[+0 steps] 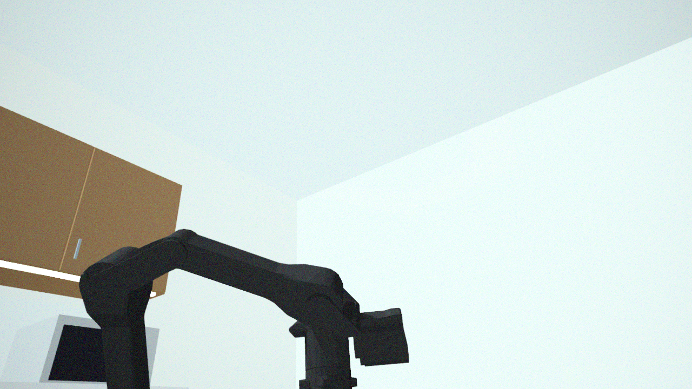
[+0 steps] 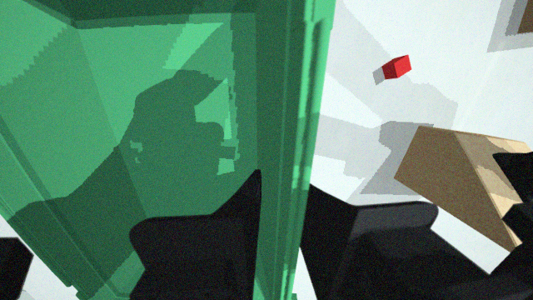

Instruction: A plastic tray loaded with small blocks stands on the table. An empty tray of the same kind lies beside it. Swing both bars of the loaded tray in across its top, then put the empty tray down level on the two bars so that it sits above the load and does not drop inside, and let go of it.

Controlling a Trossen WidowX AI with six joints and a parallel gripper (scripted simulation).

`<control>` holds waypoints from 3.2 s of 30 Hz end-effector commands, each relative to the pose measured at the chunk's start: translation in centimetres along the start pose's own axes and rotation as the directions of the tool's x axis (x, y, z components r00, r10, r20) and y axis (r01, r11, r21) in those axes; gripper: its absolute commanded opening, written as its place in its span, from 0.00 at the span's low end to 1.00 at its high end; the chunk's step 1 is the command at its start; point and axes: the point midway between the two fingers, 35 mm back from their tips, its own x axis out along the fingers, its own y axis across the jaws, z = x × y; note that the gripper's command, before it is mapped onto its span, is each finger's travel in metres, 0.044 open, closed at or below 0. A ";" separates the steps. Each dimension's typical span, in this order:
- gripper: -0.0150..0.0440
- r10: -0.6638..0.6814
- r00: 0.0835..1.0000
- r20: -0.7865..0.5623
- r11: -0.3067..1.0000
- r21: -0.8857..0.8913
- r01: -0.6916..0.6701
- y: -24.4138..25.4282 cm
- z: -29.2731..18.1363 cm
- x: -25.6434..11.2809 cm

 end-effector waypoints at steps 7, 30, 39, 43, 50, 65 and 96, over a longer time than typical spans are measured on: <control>0.25 -0.022 1.000 -0.001 1.000 -0.006 0.022 -0.5 0.2 1.0; 0.25 -0.022 1.000 -0.001 1.000 -0.006 0.022 -0.5 0.2 1.0; 0.25 -0.022 1.000 -0.001 1.000 -0.006 0.022 -0.5 0.2 1.0; 0.25 -0.022 1.000 -0.001 1.000 -0.006 0.022 -0.5 0.2 1.0; 0.25 -0.022 1.000 -0.001 1.000 -0.006 0.022 -0.5 0.2 1.0; 0.25 -0.022 1.000 -0.001 1.000 -0.006 0.022 -0.5 0.2 1.0; 0.93 -0.022 1.000 -0.001 1.000 -0.006 0.022 -0.5 0.2 1.0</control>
